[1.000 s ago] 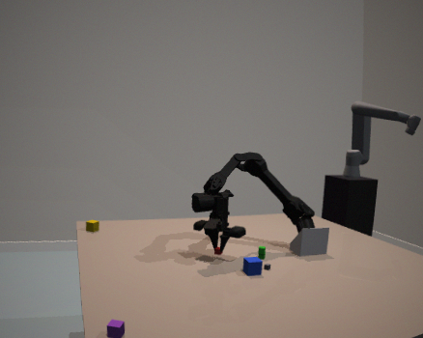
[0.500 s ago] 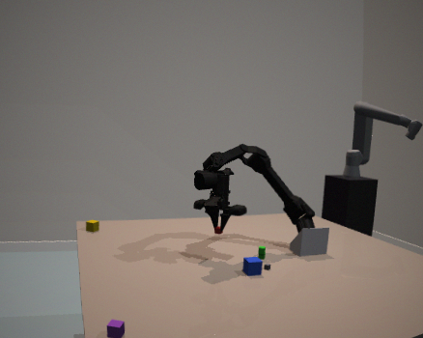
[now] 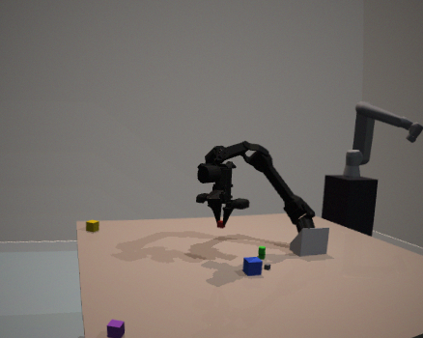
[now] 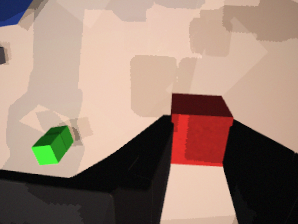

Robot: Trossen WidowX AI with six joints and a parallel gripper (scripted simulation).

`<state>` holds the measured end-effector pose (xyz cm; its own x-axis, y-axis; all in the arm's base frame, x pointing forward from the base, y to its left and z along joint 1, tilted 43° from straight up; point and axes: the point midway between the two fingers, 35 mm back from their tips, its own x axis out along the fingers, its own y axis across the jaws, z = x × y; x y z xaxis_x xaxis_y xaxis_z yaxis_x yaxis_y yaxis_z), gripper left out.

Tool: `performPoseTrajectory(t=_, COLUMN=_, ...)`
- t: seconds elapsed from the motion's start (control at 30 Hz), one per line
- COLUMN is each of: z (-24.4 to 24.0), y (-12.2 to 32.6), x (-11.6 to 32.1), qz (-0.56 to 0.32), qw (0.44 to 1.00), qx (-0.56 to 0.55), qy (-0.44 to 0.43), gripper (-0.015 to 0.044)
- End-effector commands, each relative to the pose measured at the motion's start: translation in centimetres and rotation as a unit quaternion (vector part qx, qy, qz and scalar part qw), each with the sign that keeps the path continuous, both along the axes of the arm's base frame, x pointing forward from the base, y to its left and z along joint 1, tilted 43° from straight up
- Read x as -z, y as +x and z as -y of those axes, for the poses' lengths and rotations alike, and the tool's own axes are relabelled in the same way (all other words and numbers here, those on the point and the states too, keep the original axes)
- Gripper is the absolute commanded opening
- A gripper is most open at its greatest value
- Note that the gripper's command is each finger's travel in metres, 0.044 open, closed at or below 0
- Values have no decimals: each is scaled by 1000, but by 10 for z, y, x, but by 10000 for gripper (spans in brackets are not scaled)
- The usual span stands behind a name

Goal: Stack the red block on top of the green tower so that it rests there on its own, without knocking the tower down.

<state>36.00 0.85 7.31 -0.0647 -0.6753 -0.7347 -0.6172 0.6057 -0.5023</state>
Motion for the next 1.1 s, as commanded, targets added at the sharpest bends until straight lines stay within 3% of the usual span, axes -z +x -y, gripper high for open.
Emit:
performPoseTrajectory(t=0.0, z=-10, y=-13, x=2, qz=0, qw=1000, qx=-2, qy=4, gripper=0)
performPoseTrajectory(t=1.07, z=-41, y=-146, x=26, qz=-4, qw=1000, qx=-1, qy=2, gripper=0)
